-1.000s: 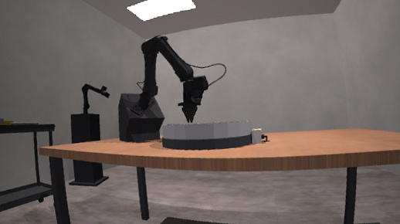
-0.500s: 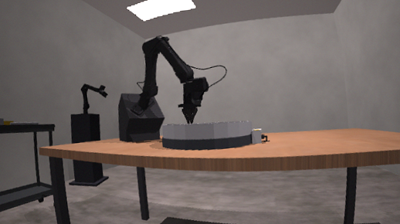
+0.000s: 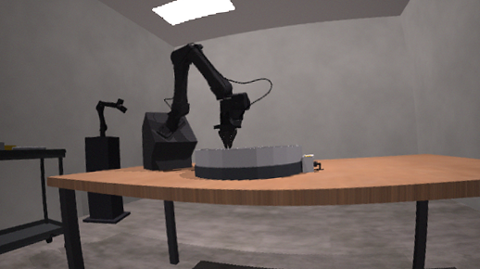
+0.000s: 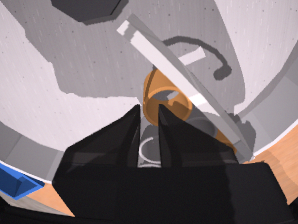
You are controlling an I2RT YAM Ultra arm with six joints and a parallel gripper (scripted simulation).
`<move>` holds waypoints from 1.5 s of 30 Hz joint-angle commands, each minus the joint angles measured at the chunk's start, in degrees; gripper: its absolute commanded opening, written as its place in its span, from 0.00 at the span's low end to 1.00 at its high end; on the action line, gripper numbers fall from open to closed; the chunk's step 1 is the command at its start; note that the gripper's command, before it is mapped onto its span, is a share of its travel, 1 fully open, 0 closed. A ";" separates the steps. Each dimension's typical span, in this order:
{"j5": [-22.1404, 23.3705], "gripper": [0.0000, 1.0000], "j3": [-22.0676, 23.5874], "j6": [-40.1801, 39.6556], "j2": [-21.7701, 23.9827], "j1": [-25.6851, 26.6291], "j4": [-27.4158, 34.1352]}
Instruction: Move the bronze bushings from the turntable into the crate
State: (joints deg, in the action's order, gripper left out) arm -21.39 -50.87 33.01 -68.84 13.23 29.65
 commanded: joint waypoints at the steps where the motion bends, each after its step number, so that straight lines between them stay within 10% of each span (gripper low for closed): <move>1: 0.13 0.15 -0.10 -0.30 1.59 -0.63 -0.95; 45: -0.36 0.15 0.09 0.22 1.37 -0.95 -0.76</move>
State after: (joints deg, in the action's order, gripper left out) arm -21.39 -50.70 33.01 -68.82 13.23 29.41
